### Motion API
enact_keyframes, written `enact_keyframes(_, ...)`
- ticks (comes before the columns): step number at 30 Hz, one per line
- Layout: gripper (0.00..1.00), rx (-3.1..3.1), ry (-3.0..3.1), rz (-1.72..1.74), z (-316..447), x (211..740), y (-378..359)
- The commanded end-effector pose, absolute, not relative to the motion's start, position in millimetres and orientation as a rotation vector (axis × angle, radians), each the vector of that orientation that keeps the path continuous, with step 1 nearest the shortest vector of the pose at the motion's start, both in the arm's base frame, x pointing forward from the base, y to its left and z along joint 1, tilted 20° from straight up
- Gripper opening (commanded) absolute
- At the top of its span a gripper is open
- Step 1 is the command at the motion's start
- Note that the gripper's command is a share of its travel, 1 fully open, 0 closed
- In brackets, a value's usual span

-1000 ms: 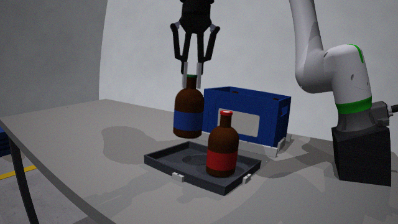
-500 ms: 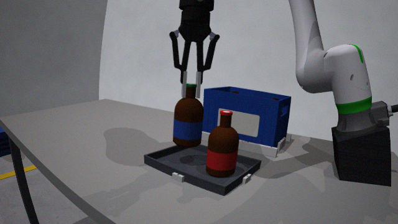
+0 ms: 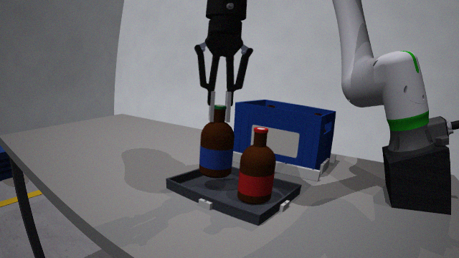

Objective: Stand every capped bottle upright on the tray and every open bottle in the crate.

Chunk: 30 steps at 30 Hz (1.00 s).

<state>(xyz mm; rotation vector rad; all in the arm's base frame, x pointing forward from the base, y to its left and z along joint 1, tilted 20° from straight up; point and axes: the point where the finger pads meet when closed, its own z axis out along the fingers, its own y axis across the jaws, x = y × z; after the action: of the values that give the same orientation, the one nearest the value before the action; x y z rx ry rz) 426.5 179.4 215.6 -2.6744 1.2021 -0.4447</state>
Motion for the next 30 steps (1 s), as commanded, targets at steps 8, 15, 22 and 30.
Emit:
enact_keyframes(8, 0.00, -2.674, 1.202, -0.445, 206, 430, 180)
enact_keyframes(15, 0.00, -2.674, 1.202, -0.445, 204, 431, 180)
enact_keyframes(22, 0.00, -2.674, 1.202, -0.445, 201, 432, 180)
enact_keyframes(30, 0.00, -2.674, 1.202, -0.445, 199, 433, 180)
